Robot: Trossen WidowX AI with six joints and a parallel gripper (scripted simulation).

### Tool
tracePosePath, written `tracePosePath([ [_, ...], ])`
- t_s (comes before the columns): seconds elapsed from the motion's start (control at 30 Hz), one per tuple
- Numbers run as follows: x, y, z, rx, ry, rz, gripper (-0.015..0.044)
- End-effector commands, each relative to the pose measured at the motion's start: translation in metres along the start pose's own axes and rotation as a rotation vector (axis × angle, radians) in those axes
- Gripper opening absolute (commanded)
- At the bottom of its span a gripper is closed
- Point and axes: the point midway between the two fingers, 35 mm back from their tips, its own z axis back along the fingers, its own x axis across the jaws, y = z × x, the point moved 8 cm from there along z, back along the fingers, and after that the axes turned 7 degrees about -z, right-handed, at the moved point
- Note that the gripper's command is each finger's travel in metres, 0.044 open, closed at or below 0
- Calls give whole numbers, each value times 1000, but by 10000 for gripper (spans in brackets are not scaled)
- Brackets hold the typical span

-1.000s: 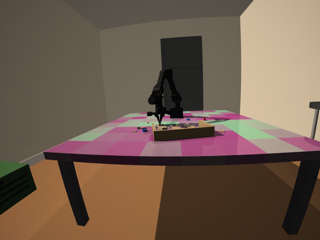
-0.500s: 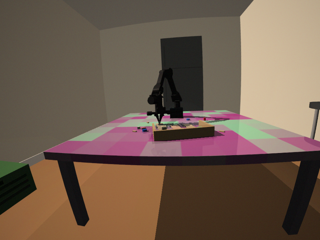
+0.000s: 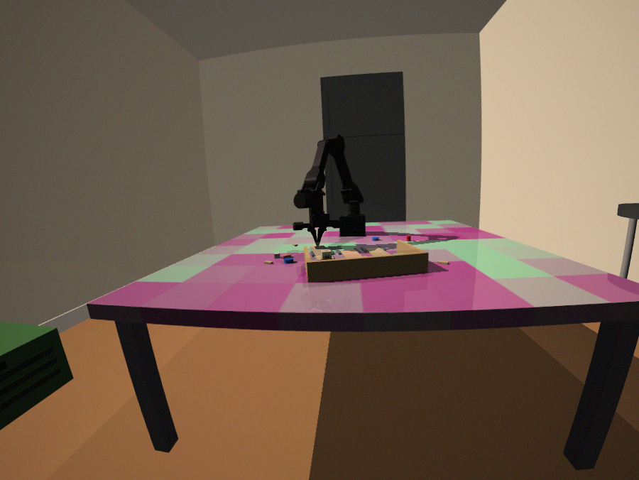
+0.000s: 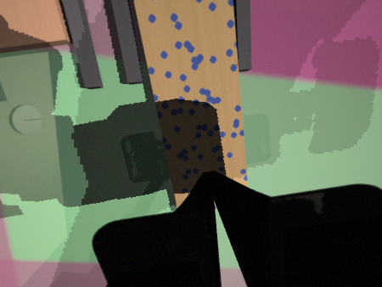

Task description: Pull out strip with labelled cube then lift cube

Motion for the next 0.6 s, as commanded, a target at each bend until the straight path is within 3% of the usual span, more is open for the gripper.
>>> tracePosePath([
  [0.0,1,13,-6,32,-9,-3,0],
  [0.57,-1,39,-5,34,-9,-3,0],
])
